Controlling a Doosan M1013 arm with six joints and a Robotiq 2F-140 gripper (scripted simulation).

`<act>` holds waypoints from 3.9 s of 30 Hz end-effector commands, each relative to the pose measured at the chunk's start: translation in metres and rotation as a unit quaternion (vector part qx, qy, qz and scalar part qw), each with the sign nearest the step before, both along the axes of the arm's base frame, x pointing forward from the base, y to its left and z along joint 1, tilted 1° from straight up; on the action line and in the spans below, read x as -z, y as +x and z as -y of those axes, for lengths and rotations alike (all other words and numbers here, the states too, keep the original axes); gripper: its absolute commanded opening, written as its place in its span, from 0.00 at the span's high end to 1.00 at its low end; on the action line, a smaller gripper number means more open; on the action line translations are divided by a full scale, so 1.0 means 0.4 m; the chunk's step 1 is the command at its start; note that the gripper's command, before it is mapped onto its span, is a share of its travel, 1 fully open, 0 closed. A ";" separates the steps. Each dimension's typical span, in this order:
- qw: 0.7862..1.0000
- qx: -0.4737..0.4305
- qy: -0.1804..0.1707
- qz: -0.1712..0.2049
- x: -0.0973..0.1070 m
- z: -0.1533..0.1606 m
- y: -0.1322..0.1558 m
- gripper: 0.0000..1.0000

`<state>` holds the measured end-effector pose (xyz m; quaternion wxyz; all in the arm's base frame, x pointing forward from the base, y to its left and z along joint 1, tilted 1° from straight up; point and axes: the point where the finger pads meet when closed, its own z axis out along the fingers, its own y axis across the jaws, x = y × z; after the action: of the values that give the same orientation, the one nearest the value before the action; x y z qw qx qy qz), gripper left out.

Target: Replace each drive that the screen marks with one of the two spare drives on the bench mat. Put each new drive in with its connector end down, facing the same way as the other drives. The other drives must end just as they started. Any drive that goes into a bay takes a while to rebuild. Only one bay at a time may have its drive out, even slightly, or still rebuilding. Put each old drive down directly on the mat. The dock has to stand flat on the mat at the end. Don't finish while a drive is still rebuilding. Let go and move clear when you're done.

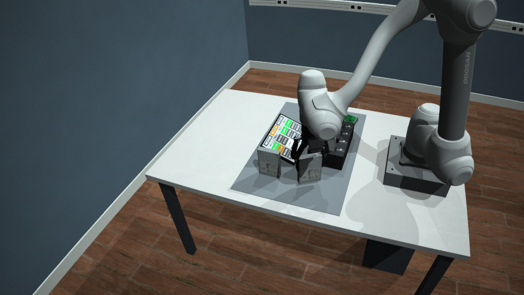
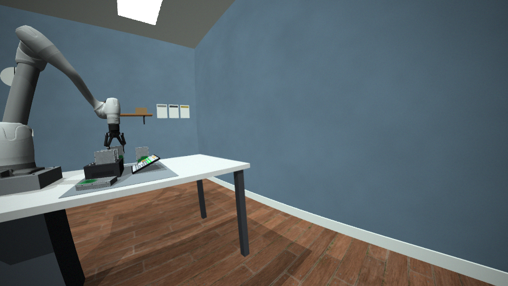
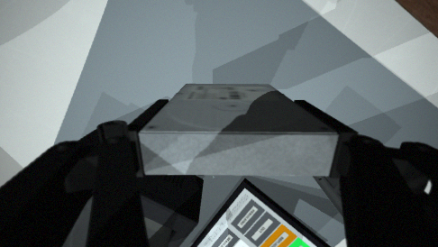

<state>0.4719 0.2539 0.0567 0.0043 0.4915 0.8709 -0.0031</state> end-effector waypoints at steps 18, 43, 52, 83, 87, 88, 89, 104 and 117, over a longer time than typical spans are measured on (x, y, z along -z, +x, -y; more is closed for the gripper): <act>1.000 0.000 0.000 0.000 -0.150 -0.002 0.000 0.90; 1.000 0.000 0.000 0.000 -0.342 -0.004 -0.001 0.90; 1.000 0.000 0.000 0.000 -0.372 -0.004 -0.001 0.90; 1.000 0.007 0.000 0.000 -0.390 0.011 0.001 0.90; 1.000 0.014 0.000 0.001 -0.391 0.029 0.003 0.90; 1.000 0.017 0.001 0.001 -0.391 0.035 0.004 0.90; 1.000 0.020 0.001 0.001 -0.391 0.042 0.005 0.90; 0.997 0.075 0.001 0.001 -0.395 0.170 0.012 0.90; 0.990 0.142 0.001 0.002 -0.397 0.319 0.002 0.90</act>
<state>0.4739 0.1400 0.2147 0.0044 0.5979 0.8016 -0.0026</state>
